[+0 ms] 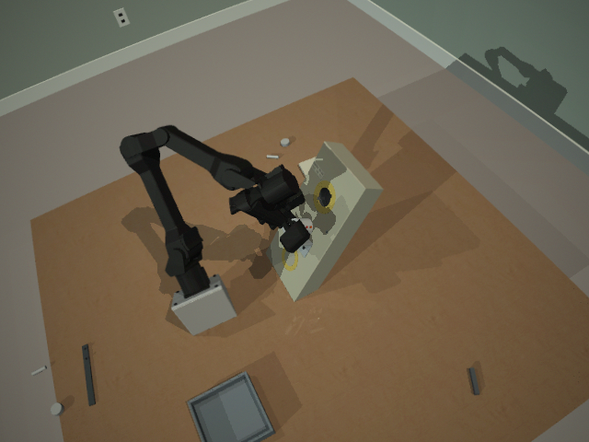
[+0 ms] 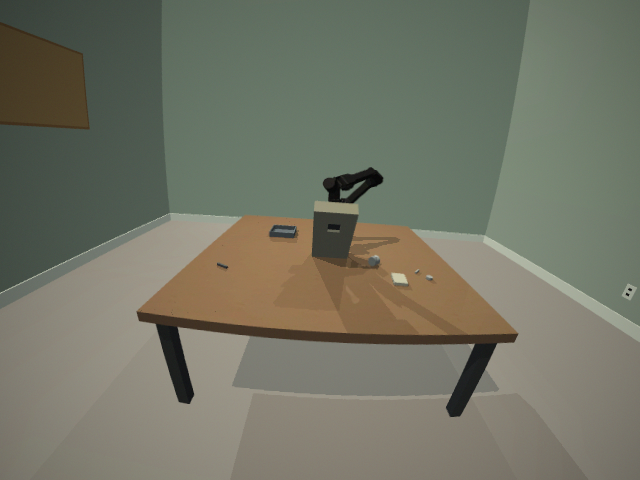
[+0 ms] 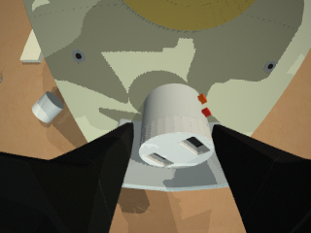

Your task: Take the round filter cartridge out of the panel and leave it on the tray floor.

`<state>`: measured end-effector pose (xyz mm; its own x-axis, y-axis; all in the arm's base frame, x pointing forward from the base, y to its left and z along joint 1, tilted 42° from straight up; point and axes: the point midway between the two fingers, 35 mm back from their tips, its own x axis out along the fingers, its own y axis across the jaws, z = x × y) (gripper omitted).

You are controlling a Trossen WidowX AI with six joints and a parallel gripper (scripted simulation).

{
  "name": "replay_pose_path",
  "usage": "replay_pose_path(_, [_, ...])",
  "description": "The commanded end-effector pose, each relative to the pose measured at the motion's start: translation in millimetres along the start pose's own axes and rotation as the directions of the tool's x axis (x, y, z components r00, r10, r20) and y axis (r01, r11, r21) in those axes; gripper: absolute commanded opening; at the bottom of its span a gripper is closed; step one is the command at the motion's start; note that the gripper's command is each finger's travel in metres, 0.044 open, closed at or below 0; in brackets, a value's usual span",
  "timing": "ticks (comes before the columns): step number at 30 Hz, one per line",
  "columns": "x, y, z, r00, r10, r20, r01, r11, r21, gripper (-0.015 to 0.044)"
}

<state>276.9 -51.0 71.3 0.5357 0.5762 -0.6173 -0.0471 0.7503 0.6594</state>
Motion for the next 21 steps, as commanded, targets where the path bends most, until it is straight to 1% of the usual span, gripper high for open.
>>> replay_pose_path(1, [0,0,0,1.0,0.0,0.0,0.0,1.0,-0.001,0.0232])
replay_pose_path(7, [0,0,0,1.0,0.0,0.0,0.0,1.0,-0.001,0.0192])
replay_pose_path(14, [-4,0,8,1.0,-0.001,0.0,0.001,1.0,-0.001,0.0009])
replay_pose_path(15, [-5,0,12,1.0,-0.001,0.0,0.001,1.0,-0.001,0.0])
replay_pose_path(21, [-14,-1,23,1.0,-0.004,0.0,0.004,1.0,-0.001,0.0])
